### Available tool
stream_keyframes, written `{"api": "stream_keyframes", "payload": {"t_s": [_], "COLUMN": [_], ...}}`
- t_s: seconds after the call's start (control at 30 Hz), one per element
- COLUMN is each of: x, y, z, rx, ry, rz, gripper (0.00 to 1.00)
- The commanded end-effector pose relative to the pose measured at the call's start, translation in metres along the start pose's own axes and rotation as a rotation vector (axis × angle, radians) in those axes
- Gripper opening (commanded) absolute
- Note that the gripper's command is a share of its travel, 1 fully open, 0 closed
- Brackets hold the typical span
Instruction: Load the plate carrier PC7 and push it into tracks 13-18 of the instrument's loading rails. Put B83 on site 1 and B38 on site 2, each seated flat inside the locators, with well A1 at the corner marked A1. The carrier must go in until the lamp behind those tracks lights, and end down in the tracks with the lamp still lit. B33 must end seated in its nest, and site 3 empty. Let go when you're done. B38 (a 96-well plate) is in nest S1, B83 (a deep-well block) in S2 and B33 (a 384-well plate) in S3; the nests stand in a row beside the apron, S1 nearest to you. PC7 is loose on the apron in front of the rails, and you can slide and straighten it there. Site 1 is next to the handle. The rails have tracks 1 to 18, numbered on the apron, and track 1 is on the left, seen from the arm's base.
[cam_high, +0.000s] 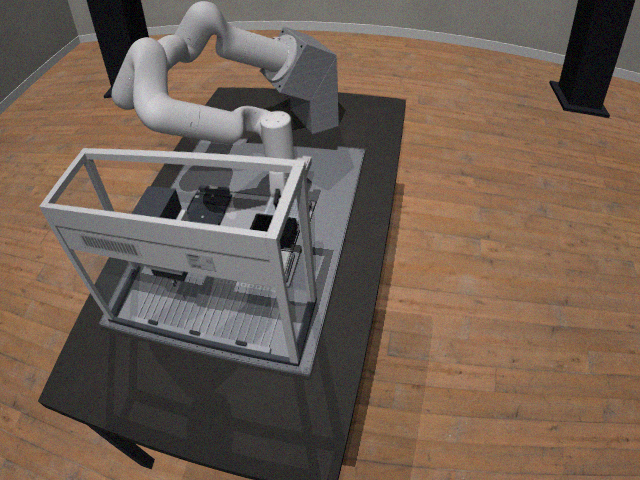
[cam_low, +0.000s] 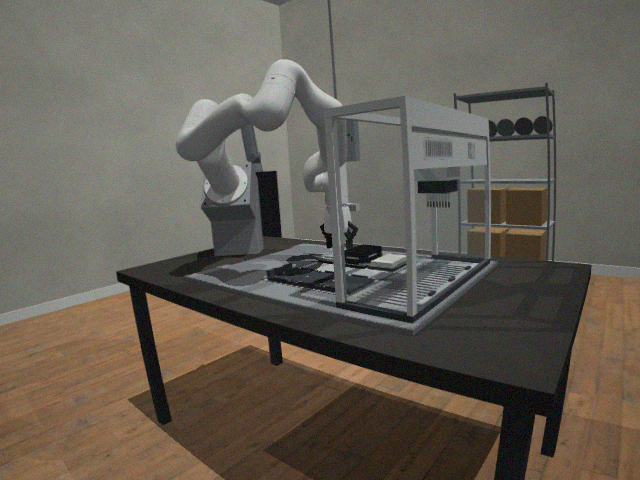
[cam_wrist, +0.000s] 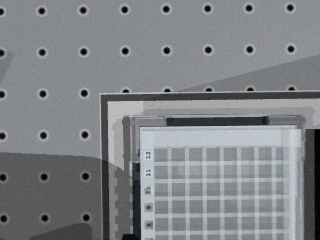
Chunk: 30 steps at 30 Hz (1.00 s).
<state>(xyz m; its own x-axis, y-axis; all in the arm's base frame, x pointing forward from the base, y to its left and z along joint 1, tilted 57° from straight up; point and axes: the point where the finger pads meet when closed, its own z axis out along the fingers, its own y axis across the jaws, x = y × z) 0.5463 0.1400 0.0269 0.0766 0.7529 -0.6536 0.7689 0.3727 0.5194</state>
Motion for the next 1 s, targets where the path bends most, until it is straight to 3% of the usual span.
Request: {"api": "stream_keyframes", "payload": {"t_s": [0.0,0.97], "x": [0.000,0.000], "y": [0.000,0.000], "z": [0.000,0.013], "rx": [-0.001,-0.001], "ry": [0.001,0.001], "rz": [0.000,0.000], "gripper": [1.00,1.00]}}
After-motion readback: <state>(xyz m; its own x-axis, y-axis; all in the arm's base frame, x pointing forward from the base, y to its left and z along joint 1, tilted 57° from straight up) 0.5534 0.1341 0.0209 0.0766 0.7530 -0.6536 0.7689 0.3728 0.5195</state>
